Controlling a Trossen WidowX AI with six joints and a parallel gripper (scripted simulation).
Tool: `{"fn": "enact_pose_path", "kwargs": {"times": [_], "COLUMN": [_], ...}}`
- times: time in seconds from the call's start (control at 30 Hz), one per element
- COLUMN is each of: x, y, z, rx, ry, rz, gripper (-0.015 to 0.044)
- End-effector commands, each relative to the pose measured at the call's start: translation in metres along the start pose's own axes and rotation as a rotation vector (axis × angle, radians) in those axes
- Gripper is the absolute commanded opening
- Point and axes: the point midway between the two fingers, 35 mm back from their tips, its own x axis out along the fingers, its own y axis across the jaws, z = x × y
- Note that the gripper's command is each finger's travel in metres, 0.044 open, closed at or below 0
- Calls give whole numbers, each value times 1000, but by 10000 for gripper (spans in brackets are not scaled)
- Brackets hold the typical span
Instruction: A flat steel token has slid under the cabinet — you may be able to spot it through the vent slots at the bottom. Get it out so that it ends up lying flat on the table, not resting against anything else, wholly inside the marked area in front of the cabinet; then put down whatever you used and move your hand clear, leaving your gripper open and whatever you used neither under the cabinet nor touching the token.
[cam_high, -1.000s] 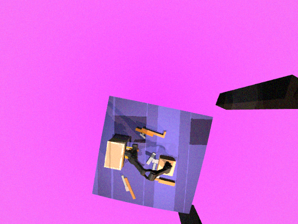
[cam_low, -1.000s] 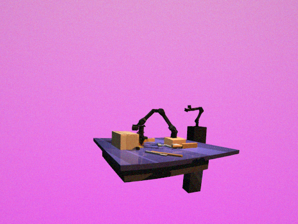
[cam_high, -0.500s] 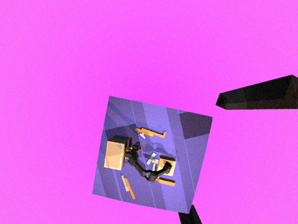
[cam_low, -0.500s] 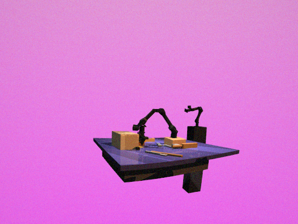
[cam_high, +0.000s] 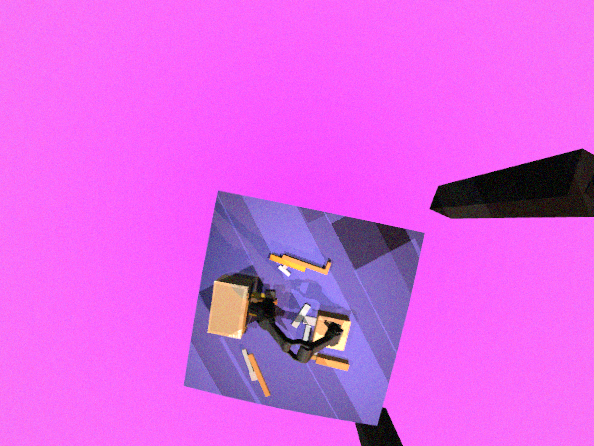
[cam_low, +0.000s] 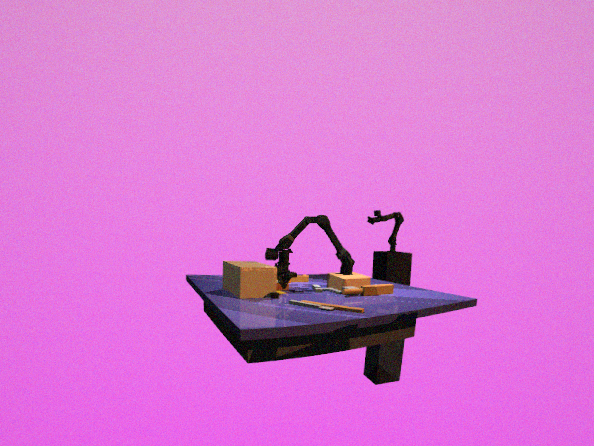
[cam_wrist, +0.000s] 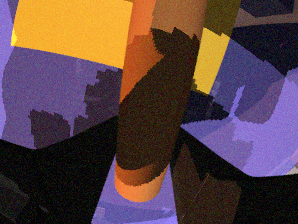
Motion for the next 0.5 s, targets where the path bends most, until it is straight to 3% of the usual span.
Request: {"fn": "enact_pose_path", "kwargs": {"times": [0.0, 0.47], "x": [1, 1], "y": [1, 0], "z": [-6, -19], "rx": [-4, -4], "ry": [3, 4], "rz": [5, 5], "gripper": [0, 0]}}
